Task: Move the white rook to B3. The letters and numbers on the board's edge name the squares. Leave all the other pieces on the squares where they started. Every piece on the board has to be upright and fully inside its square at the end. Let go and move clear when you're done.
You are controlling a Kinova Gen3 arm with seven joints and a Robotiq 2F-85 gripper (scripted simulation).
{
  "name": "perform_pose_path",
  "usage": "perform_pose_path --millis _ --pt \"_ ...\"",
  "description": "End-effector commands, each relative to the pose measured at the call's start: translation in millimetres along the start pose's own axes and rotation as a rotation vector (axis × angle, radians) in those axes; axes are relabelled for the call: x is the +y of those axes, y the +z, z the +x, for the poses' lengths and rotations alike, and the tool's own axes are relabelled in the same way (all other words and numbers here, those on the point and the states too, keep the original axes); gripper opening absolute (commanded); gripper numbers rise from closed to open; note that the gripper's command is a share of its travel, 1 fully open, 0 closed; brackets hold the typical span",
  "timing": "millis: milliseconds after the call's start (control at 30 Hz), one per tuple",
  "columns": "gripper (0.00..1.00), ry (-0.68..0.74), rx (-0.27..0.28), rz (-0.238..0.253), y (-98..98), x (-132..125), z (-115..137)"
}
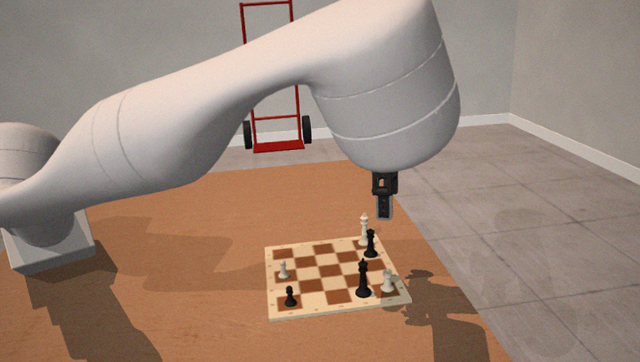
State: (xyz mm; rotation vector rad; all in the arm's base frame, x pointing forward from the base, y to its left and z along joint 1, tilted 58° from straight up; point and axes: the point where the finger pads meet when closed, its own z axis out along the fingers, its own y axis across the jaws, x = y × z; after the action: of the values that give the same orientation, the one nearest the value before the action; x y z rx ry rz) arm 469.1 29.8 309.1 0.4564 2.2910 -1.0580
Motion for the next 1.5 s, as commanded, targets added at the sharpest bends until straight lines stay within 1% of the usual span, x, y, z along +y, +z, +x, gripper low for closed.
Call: perform_pose_path --millis 0,167,233,733,800,1000,1200,1300,1367,1467 --pt "1.00 -0.061 0.004 0.002 3.5 0 0" --pt "1.00 -0.233 0.005 0.002 8.7 0 1" --pt "1.00 -0.233 0.005 0.002 8.7 0 1" --pt "1.00 -0.777 0.008 -0.001 25.2 0 1" --pt "1.00 -0.777 0.008 -0.001 25.2 0 1" --pt "1.00 -0.957 0.009 -0.002 30.6 0 1" --pt "1.00 -1.093 0.009 -0.004 34.7 0 1" --pt "1.00 -1.141 0.009 -0.005 36.2 0 1" --pt "1.00 -1.141 0.009 -0.005 36.2 0 1" --pt "1.00 -1.177 0.009 -0.005 37.2 0 2"
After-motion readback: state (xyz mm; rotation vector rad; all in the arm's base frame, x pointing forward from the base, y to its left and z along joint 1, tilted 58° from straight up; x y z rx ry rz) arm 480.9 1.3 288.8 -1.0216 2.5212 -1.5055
